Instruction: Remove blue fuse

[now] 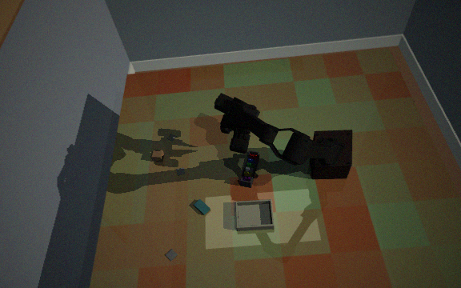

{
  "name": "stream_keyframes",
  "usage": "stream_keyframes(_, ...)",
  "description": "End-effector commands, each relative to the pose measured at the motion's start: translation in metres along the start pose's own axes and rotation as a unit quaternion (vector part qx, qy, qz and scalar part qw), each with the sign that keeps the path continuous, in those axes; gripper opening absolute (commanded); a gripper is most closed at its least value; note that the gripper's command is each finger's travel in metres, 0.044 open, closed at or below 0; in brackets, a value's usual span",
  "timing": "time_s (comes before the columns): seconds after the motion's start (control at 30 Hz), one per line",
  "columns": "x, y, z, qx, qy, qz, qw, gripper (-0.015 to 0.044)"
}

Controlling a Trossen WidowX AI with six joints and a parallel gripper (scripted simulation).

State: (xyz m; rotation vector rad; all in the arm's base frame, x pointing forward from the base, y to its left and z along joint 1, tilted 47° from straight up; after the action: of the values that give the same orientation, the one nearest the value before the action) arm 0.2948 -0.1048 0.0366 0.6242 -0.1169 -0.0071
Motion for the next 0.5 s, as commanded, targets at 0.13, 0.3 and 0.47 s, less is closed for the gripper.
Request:
stream_keyframes(0.13, -0.0277, 0.0254, -0.0404, 0.091, 0.052, -0.025, 0.994, 0.0074)
stream_keyframes(0.3, -0.0276, 0.0255, -0.0409, 0.091, 0.052, -0.025, 0.994, 0.0074)
stream_keyframes(0.47, -0.0273, 0.0266, -0.0446, 0.091, 0.052, -0.025, 0.994, 0.0074)
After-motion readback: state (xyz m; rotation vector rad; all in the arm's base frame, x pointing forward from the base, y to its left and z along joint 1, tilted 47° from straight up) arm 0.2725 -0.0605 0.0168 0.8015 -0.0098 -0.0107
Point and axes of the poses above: the point midway between the two fingers, 35 mm back from their tips, its own z axis back along the fingers, its own y axis across the jaws, x = y × z, the point moved 9 cm from there along z, back along the fingers, and after that the axes turned 13 degrees about z, right-handed, at the moved point
